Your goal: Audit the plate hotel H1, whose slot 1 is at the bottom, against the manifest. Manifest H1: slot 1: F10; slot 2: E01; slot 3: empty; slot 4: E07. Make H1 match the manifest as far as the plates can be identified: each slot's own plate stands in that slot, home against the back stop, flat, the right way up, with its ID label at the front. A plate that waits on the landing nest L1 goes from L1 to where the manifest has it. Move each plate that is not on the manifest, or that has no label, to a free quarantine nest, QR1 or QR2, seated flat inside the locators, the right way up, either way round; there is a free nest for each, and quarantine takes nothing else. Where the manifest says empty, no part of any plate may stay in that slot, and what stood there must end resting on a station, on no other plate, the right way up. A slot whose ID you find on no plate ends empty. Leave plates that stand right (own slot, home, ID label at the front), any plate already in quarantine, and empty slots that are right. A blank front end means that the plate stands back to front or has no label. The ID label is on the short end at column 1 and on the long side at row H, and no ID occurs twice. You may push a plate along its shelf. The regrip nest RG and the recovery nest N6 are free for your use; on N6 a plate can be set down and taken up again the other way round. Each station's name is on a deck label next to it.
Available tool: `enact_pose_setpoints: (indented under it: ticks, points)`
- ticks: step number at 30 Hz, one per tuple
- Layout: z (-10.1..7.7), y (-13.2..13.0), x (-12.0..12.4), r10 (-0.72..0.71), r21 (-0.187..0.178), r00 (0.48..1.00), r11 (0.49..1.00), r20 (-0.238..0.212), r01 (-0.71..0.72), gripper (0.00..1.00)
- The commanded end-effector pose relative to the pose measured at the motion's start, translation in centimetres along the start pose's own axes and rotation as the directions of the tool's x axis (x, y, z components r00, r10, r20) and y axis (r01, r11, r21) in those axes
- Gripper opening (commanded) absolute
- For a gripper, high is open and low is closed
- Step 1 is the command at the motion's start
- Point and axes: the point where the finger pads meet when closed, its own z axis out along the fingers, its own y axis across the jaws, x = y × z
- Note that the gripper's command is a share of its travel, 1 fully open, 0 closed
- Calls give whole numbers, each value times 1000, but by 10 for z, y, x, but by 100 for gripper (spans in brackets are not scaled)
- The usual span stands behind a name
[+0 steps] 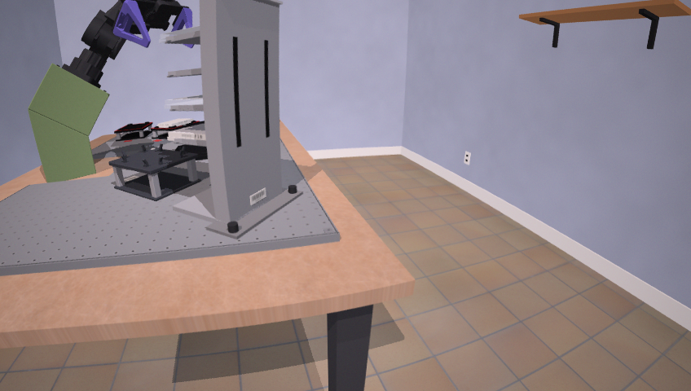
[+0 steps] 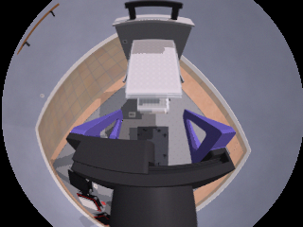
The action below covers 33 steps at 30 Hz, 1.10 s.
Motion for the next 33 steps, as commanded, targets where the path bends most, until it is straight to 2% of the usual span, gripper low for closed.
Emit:
enact_pose_setpoints:
  ticks: [1, 8, 9, 12, 23, 25, 26, 28, 29, 31, 32, 33]
  points:
    - [9, 2, -30, -19, -6, 999, 1000, 29, 19, 100]
    - [14, 4, -34, -22, -9, 999, 1000, 28, 22, 100]
    - [12, -1, -37, -22, 0, 999, 1000, 35, 22, 100]
    - [18, 4, -38, -22, -10, 999, 1000, 29, 22, 100]
    - [29, 5, -48, -20, -9, 999, 1000, 26, 20, 100]
    - [29, 5, -48, -20, -9, 999, 1000, 26, 20, 100]
    - [26, 0, -53, -26, -2, 999, 1000, 41, 26, 100]
    - [29, 2, -52, -23, -5, 999, 1000, 35, 23, 100]
    - [22, 1, -47, -25, -1, 999, 1000, 38, 25, 100]
    - [22, 1, -47, -25, -1, 999, 1000, 38, 25, 100]
    - [22, 1, -47, -25, -1, 999, 1000, 38, 25, 86]
    - [22, 1, -47, -25, -1, 999, 1000, 38, 25, 86]
